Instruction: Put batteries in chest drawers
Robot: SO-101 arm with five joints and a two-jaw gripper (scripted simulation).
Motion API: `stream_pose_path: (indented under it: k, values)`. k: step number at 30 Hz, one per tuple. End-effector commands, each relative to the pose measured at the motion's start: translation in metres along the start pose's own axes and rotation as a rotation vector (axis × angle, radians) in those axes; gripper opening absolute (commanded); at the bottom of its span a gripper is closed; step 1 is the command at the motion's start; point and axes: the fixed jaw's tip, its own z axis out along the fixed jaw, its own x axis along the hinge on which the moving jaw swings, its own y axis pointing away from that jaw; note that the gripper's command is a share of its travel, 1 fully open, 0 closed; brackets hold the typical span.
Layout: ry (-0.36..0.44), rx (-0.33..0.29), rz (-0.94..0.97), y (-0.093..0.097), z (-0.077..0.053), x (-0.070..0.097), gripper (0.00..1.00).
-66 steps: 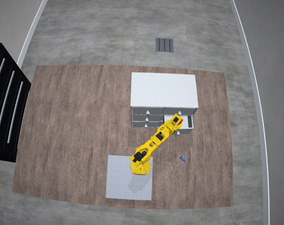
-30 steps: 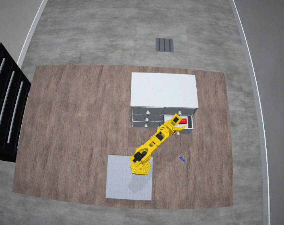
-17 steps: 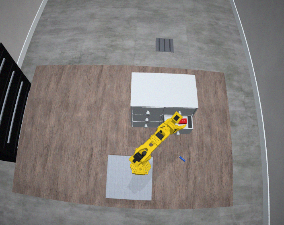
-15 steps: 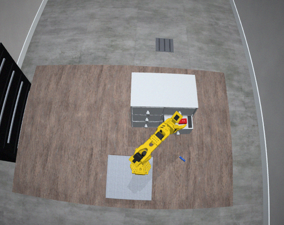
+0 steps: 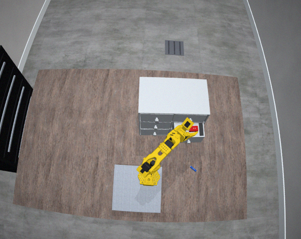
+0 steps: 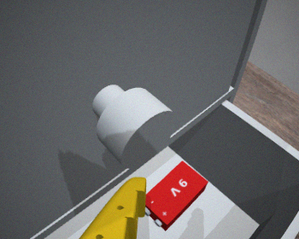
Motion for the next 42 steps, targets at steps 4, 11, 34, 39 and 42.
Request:
stream_pose_path:
  k: [4,11,34,39,42]
  values:
    - [-0.008,-0.007,-0.008,0.002,-0.002,-0.003,0.34]
    - [-0.008,-0.001,-0.007,0.0,-0.021,-0.003,0.34]
    - [-0.008,0.014,-0.004,-0.003,-0.061,0.008,0.34]
    - [-0.008,0.039,0.007,-0.009,-0.061,0.01,0.33]
    - [-0.007,0.113,0.039,-0.025,-0.062,0.017,0.32]
